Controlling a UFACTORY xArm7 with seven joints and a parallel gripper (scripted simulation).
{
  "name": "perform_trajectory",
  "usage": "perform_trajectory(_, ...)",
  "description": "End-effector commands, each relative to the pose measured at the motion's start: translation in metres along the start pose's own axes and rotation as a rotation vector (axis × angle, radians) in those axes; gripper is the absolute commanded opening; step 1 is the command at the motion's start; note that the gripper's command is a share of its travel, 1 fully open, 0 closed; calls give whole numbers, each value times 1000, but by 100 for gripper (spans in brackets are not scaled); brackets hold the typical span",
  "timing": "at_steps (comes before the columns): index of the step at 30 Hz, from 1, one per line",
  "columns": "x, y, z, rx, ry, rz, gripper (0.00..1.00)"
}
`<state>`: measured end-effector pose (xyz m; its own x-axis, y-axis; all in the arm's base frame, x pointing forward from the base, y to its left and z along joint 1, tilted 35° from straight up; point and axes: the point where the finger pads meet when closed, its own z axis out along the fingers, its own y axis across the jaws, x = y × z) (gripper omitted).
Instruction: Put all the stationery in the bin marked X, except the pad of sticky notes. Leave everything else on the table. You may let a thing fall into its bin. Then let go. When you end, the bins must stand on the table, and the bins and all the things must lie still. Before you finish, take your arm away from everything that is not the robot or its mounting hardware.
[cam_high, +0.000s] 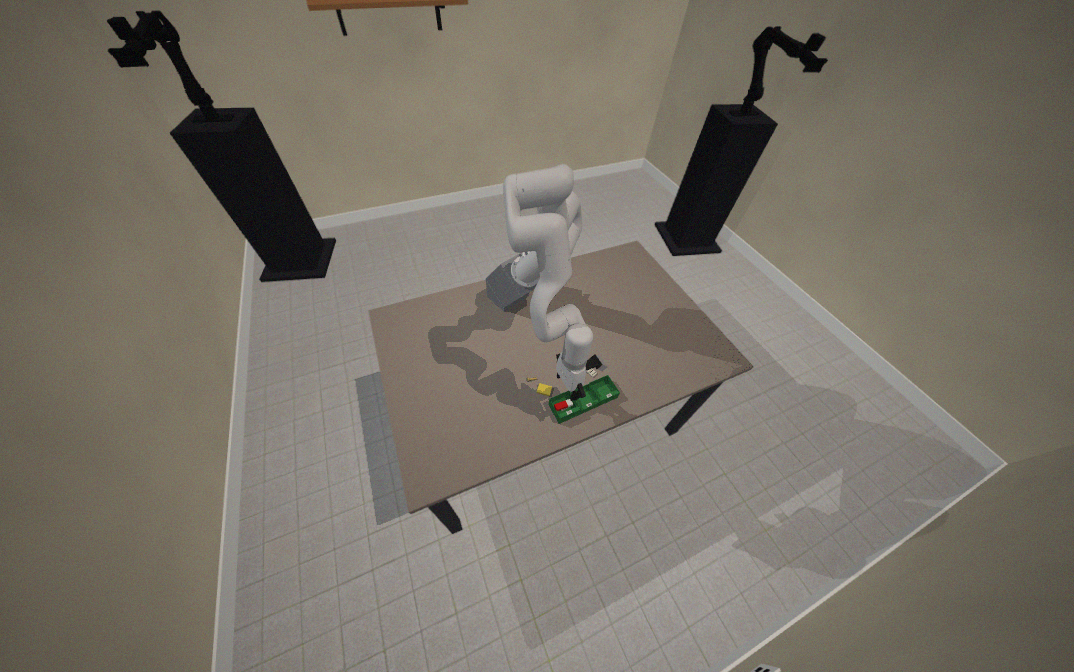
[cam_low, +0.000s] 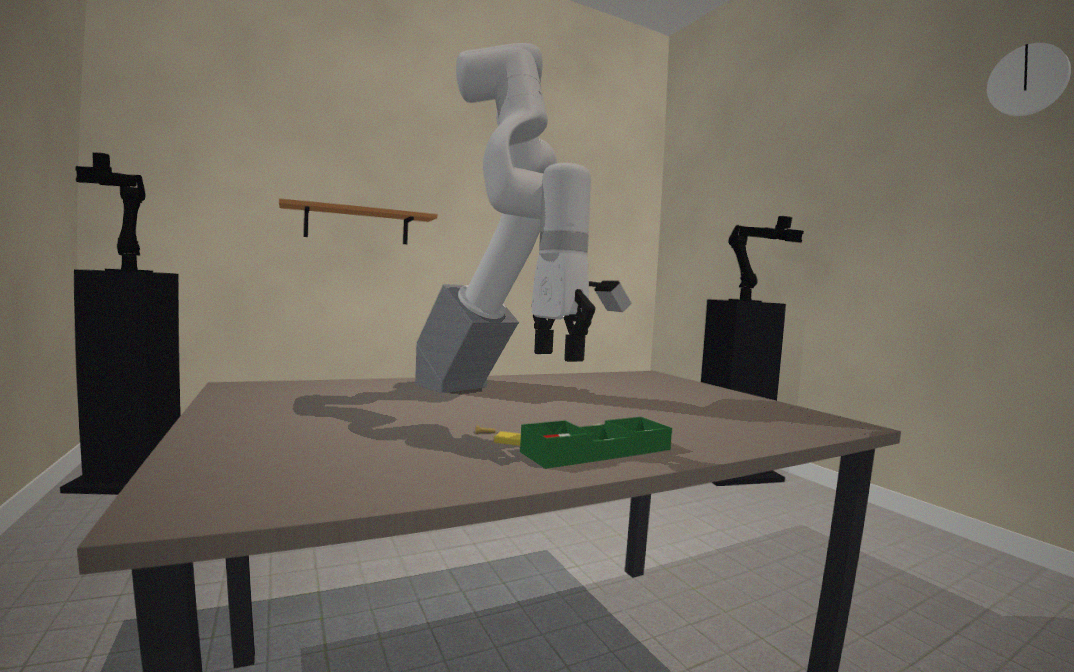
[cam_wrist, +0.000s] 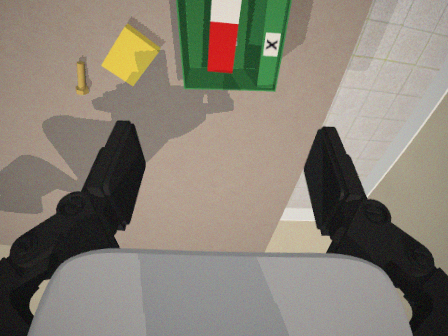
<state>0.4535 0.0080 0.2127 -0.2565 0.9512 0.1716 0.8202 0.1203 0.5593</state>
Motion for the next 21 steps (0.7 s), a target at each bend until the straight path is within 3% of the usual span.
perform_trajectory(1, 2, -2, -28, 6, 0, 2, 100)
perform_trajectory(9, 2, -2, -51, 6, 0, 2, 100)
perform_trajectory(21, 2, -2, -51, 6, 0, 2, 100)
